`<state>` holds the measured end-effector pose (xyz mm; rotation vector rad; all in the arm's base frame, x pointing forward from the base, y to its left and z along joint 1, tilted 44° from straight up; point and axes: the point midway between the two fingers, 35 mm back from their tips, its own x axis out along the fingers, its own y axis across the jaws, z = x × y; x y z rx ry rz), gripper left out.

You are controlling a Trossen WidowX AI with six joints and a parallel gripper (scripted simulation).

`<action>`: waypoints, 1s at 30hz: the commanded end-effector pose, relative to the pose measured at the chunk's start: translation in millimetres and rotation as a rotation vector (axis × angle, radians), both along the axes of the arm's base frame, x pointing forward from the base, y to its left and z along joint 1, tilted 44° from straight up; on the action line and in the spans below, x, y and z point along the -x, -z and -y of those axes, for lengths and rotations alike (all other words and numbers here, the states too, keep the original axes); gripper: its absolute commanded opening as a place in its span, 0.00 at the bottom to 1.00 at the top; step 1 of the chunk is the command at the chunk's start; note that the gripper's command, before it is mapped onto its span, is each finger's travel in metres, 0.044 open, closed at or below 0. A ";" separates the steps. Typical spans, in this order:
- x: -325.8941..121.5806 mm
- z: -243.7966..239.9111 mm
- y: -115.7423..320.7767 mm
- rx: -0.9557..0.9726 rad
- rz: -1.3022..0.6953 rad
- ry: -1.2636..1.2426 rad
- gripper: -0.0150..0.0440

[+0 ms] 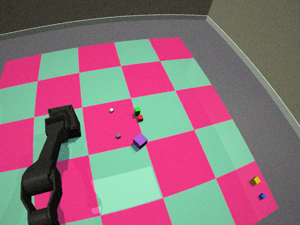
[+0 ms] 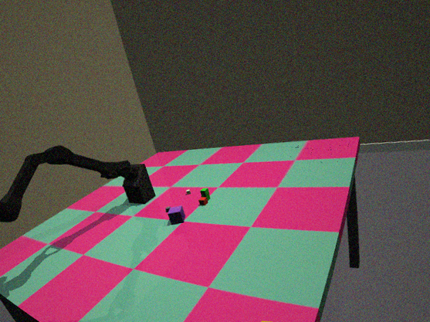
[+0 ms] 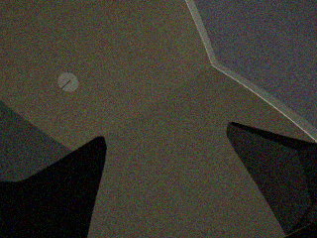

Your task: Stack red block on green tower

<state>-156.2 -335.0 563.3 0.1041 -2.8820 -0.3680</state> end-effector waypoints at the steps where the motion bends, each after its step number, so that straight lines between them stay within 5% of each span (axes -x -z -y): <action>1: -28.2 36.0 18.7 -0.266 -0.045 -0.061 1.00; 17: -181.3 127.5 97.5 -1.029 -0.397 -0.324 1.00; 24: -279.3 142.7 154.4 -1.469 -0.761 -0.407 1.00; 30: -340.1 136.8 191.4 -1.638 -1.015 -0.472 1.00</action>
